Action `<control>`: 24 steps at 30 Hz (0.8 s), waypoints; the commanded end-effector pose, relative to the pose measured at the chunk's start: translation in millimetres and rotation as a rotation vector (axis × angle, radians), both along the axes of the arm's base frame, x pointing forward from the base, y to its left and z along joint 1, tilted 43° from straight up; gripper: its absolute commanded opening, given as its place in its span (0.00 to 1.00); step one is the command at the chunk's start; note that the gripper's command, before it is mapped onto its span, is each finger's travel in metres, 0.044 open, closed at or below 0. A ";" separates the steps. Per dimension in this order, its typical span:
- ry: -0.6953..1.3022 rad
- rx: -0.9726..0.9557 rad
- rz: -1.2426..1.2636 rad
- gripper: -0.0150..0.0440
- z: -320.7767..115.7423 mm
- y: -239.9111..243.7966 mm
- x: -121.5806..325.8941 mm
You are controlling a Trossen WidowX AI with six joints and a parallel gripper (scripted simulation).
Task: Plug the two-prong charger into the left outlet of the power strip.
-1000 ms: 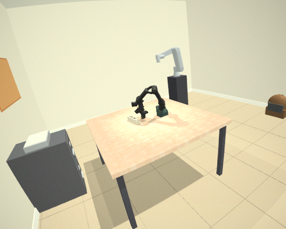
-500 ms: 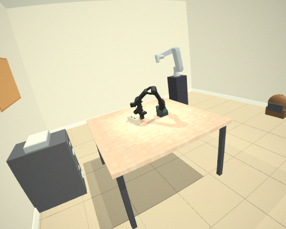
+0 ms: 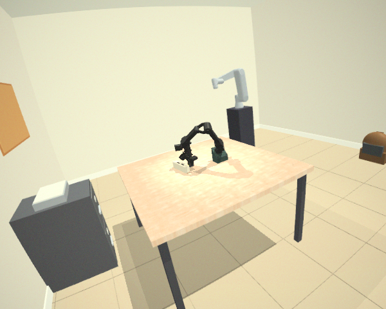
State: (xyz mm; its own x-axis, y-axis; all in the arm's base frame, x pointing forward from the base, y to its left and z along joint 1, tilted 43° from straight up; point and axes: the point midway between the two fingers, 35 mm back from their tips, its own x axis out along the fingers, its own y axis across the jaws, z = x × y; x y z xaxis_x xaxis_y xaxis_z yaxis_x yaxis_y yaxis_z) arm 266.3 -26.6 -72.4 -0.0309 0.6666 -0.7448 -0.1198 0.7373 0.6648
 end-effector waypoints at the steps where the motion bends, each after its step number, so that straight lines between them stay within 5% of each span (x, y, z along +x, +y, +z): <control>1: -0.007 0.003 0.006 0.25 -0.3 0.5 5.3; 24: -0.015 0.003 0.015 0.25 -0.8 0.7 13.4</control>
State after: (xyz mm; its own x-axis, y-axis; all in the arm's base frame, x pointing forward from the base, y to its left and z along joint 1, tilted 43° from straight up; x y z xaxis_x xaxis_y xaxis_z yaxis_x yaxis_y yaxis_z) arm 278.5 -26.3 -73.6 -0.0308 0.6661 -0.7452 -0.1406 0.7353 0.6630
